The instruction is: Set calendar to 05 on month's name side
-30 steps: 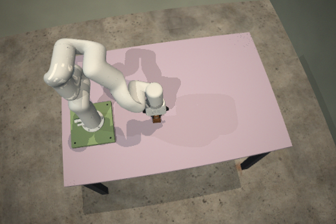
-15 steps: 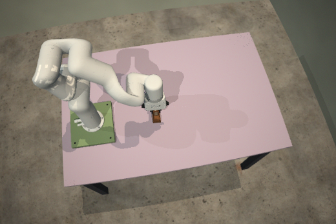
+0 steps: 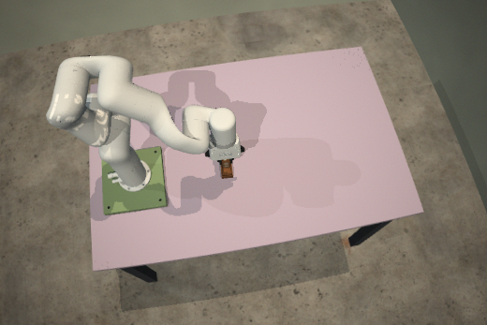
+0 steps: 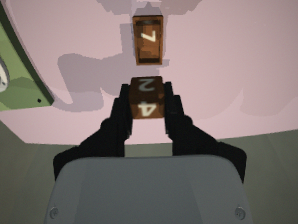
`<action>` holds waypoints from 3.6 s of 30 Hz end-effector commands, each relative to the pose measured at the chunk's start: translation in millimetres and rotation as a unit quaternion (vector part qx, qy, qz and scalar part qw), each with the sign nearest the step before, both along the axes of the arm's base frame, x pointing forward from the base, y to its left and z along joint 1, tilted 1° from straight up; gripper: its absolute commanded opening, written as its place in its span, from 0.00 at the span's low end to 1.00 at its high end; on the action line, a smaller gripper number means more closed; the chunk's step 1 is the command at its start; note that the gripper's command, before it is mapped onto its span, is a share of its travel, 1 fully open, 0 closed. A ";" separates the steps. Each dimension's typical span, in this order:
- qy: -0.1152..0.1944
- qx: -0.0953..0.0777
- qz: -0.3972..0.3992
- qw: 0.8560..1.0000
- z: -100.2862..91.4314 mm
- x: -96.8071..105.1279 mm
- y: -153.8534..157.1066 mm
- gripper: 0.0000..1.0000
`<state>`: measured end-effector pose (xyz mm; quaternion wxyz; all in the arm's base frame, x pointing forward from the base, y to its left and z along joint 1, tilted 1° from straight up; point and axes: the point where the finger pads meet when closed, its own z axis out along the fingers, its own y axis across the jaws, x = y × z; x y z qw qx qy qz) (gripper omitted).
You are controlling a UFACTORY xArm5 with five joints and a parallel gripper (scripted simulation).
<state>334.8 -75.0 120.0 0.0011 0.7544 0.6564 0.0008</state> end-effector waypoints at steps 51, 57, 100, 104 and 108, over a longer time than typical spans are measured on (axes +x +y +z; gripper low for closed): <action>-0.001 -0.003 0.678 0.735 1.8 1.4 -0.6 0.27; -0.001 -0.004 0.741 0.672 1.9 1.4 -0.6 0.27; 0.001 -0.005 0.990 0.143 2.3 1.6 -0.8 0.27; 0.001 -0.005 0.996 0.089 2.4 1.7 -0.8 0.27; 0.001 -0.005 0.999 0.050 2.4 1.7 -0.9 0.27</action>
